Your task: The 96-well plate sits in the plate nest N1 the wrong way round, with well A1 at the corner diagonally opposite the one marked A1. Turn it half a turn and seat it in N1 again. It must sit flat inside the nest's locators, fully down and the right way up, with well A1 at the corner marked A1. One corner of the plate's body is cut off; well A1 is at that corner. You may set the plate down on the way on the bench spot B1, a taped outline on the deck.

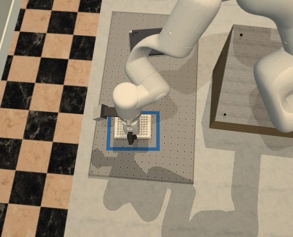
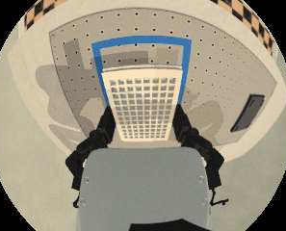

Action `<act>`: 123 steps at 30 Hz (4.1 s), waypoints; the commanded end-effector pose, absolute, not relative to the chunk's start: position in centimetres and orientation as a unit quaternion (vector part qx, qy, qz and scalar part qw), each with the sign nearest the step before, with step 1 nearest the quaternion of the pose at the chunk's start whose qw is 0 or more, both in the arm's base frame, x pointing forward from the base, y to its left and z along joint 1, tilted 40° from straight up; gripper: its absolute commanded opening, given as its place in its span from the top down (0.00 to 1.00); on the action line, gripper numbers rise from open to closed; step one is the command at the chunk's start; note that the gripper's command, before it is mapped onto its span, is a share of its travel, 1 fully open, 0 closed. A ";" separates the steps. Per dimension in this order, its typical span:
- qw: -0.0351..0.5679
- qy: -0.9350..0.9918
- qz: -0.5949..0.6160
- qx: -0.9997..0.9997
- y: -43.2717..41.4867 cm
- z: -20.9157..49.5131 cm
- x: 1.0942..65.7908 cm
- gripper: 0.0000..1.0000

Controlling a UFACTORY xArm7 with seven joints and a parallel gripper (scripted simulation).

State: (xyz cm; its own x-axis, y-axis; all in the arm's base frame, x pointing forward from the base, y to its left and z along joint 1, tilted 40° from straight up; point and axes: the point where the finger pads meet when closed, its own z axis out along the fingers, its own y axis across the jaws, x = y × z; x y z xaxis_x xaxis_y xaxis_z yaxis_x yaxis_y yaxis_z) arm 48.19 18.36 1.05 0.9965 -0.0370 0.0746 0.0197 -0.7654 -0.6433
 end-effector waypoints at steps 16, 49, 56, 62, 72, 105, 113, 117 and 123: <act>0.342 0.005 -0.043 -0.939 16.4 3.4 48.1 1.00; 0.343 0.222 0.037 -0.912 12.5 0.8 47.4 1.00; 0.336 0.327 0.077 -0.880 10.7 -0.7 47.1 1.00; 0.330 0.385 0.099 -0.856 9.7 -1.5 46.9 1.00; 0.309 0.522 0.152 -0.781 7.1 -3.6 46.5 1.00; 0.203 0.825 0.278 -0.449 -0.4 -9.7 45.1 1.00; 0.174 0.865 0.297 -0.364 -1.9 -10.9 44.9 1.00; 0.154 0.888 0.308 -0.306 -3.0 -11.7 44.7 1.00; 0.122 0.914 0.322 -0.216 -4.5 -13.0 44.4 1.00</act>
